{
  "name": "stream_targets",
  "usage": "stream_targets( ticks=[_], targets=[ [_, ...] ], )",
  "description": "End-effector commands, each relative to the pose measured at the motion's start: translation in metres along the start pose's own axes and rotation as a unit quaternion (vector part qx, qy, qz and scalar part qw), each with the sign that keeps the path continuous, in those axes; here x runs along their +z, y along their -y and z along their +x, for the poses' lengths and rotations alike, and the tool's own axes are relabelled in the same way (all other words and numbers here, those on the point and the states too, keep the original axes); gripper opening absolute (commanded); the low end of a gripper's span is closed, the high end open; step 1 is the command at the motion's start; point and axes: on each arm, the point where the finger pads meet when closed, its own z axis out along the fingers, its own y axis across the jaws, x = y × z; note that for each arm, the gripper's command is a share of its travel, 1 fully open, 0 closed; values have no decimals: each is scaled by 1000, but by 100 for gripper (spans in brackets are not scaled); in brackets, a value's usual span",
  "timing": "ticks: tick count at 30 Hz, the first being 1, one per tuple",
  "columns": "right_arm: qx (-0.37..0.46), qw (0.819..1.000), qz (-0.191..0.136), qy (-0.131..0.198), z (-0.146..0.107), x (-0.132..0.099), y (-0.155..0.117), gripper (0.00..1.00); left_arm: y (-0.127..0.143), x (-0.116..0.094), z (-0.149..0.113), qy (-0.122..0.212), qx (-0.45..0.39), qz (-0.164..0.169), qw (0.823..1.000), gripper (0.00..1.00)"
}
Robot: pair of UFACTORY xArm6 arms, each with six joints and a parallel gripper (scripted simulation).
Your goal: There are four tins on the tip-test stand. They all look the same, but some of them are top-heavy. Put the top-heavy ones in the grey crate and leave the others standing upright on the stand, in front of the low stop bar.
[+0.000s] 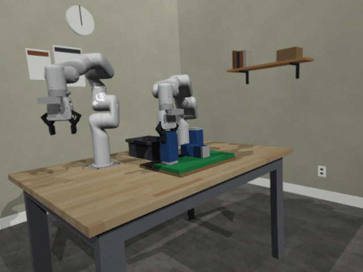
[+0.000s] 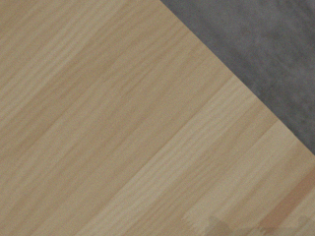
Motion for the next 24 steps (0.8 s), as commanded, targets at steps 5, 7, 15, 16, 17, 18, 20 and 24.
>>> stream_targets(
  ticks=[5, 7, 15, 16, 17, 18, 20, 24],
  targets=[
    [0, 1000, 0, -2, 1, -2, 0, 100, -1, -3, 1, -2, 0, -3, 1000, 0],
    [0, 1000, 0, -2, 1, -2, 0, 100, -1, -3, 1, -2, 0, -3, 1000, 0],
    [0, 1000, 0, -2, 1, -2, 0, 100, -1, -3, 1, -2, 0, -3, 1000, 0],
    [0, 1000, 0, -2, 1, -2, 0, 100, -1, -3, 1, -2, 0, -3, 1000, 0],
    [0, 1000, 0, -2, 1, -2, 0, 100, -1, -4, 1, -2, 0, -3, 1000, 0],
    [0, 1000, 0, -2, 1, -2, 0, 100, -1, -5, 1, -2, 0, -3, 1000, 0],
    [0, 1000, 0, -2, 1, -2, 0, 100, -1, -11, 1, -2, 0, -3, 1000, 0],
    [0, 1000, 0, -2, 1, -2, 0, 100, -1, -21, 1, -2, 0, -3, 1000, 0]
  ],
)
